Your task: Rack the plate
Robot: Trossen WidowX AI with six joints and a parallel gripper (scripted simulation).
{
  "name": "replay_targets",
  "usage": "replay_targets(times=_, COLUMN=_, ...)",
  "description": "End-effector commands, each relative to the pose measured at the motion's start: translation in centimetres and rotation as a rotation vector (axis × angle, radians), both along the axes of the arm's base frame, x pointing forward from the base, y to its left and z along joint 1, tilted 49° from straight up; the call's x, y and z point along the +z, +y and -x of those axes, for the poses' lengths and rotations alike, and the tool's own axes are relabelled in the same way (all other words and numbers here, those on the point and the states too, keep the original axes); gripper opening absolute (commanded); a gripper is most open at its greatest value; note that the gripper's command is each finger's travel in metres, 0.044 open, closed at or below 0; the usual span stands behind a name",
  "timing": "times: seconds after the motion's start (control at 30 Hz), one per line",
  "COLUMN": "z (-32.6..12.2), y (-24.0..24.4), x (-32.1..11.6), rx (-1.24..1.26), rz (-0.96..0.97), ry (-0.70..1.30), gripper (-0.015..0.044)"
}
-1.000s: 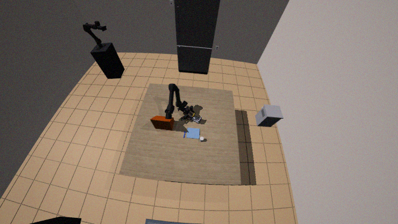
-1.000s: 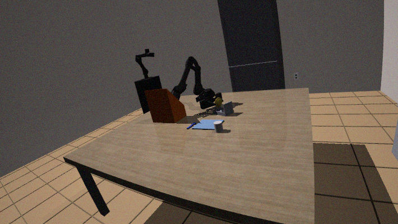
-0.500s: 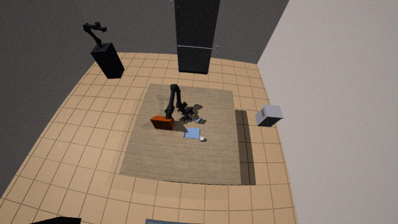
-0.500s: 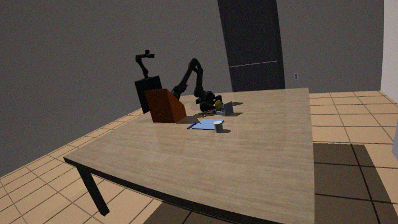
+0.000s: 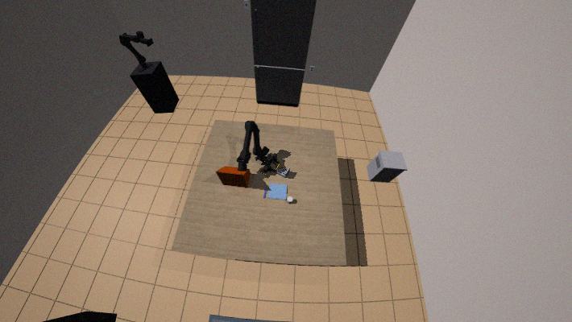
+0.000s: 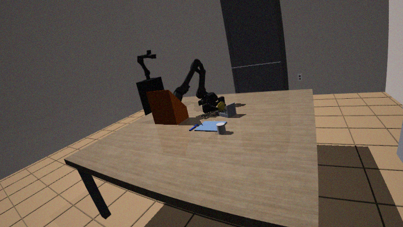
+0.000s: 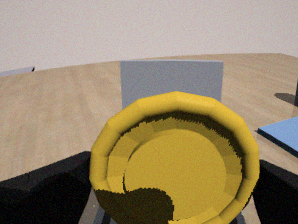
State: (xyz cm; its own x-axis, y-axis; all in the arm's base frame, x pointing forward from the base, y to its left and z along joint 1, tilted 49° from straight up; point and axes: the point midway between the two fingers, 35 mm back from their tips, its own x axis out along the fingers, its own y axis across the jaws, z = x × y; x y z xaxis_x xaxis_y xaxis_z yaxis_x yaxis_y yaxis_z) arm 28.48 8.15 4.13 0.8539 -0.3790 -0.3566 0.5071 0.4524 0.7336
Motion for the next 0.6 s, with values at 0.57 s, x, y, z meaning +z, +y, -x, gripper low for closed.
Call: replay_targets(times=0.57, z=0.2, y=-4.9, x=5.0, rx=-0.003, rz=0.017, ry=0.024, gripper=0.04)
